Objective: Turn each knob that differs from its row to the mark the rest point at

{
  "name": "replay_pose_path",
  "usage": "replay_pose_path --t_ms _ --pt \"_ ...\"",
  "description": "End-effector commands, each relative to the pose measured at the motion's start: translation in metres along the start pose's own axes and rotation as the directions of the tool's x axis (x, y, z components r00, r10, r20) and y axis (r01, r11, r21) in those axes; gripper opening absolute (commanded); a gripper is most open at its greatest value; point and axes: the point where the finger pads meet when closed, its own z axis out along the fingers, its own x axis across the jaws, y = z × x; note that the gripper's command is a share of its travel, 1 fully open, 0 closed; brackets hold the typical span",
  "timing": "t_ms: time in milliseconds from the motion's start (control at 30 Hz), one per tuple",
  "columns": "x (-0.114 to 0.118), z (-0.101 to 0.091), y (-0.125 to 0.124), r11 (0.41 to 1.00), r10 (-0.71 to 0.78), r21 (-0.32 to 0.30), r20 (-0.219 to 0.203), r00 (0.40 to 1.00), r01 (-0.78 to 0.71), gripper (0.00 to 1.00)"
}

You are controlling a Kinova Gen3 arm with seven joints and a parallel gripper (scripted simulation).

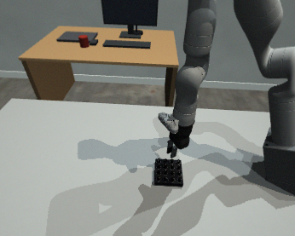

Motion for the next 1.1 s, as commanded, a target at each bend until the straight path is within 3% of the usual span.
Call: replay_pose_path --t_ms 0,167,333,600,1067 --pt "-0.0035 -0.0031 -0.0005 0.993 0.114 0.001 -0.002 0.993 -0.114 0.46" --pt "-0.0023 -0.0060 0.0038 0.928 0.373 0.000 -0.003 0.928 -0.373 0.46" --pt "-0.0018 -0.0078 0.0076 0.853 0.522 -0.001 -0.004 0.853 -0.522 0.46" --pt "-0.0017 -0.0085 0.0094 0.817 0.576 -0.001 -0.005 0.817 -0.576 0.46" --pt "-0.0017 -0.0085 0.0094 0.816 0.577 -0.001 -0.005 0.816 -0.577 0.46"
